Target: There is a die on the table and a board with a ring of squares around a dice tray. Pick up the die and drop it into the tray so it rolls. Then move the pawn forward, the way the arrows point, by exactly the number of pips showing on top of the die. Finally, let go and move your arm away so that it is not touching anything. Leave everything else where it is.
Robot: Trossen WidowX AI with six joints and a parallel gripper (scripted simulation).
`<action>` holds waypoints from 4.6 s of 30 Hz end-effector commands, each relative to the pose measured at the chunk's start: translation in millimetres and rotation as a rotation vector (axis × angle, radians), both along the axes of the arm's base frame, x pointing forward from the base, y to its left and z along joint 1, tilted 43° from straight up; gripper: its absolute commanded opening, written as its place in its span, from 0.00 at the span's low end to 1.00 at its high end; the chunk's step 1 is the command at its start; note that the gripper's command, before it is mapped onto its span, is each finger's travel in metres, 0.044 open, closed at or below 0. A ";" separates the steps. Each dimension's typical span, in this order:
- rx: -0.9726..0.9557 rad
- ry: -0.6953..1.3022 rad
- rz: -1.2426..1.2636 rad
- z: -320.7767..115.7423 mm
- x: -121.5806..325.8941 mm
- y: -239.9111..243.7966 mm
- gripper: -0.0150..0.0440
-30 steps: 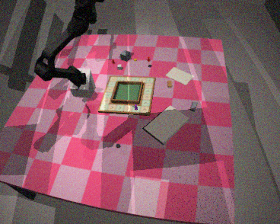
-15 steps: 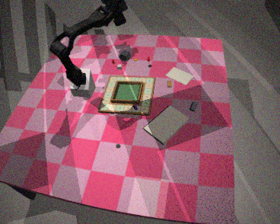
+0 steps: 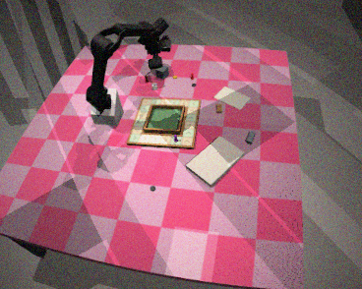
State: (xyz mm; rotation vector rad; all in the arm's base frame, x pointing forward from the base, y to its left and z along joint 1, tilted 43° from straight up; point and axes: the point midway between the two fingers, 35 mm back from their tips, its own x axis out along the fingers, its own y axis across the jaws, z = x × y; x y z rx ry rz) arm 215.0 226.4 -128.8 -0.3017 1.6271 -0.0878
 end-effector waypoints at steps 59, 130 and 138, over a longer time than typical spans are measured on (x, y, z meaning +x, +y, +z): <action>-0.430 0.086 0.119 -65.4 -31.8 -106.8 0.25; -0.334 0.579 1.070 132.5 60.5 -221.9 0.25; -0.324 0.649 1.168 143.7 57.9 -246.1 0.25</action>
